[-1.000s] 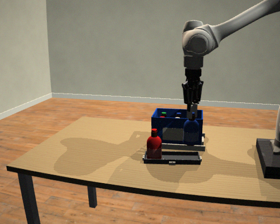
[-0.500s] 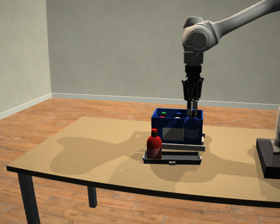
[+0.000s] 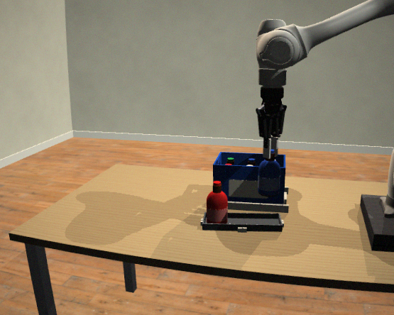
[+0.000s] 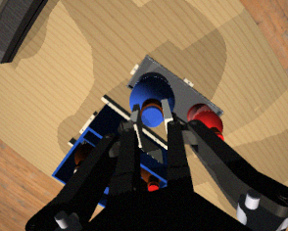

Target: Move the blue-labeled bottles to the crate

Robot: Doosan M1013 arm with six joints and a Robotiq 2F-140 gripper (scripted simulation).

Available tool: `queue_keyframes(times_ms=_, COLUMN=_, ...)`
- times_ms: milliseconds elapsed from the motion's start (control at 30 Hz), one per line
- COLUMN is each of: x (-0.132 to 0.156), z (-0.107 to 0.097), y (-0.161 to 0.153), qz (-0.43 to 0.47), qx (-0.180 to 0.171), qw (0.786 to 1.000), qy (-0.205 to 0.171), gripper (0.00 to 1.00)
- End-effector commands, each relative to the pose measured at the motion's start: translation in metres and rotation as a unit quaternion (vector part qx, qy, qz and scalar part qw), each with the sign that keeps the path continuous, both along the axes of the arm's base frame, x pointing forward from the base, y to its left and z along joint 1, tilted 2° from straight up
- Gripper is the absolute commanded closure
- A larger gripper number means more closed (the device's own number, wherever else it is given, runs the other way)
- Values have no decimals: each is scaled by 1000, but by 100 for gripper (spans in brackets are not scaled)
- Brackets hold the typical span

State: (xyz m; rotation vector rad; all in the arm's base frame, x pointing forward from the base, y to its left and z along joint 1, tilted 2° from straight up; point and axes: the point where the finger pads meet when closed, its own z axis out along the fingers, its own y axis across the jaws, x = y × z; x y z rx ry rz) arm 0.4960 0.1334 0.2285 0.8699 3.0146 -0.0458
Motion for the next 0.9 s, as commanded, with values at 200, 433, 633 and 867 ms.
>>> queue_keyframes(times_ms=200, x=0, z=3, y=0, qz=0, qx=0, qw=1000, qy=0, gripper=100)
queue_keyframes(times_ms=433, x=0, z=4, y=0, qz=0, qx=0, qw=1000, qy=0, gripper=100)
queue_keyframes(times_ms=633, x=0, z=4, y=0, qz=0, qx=0, qw=1000, qy=0, gripper=100)
queue_keyframes(times_ms=867, x=0, z=4, y=0, qz=0, qx=0, qw=1000, qy=0, gripper=100)
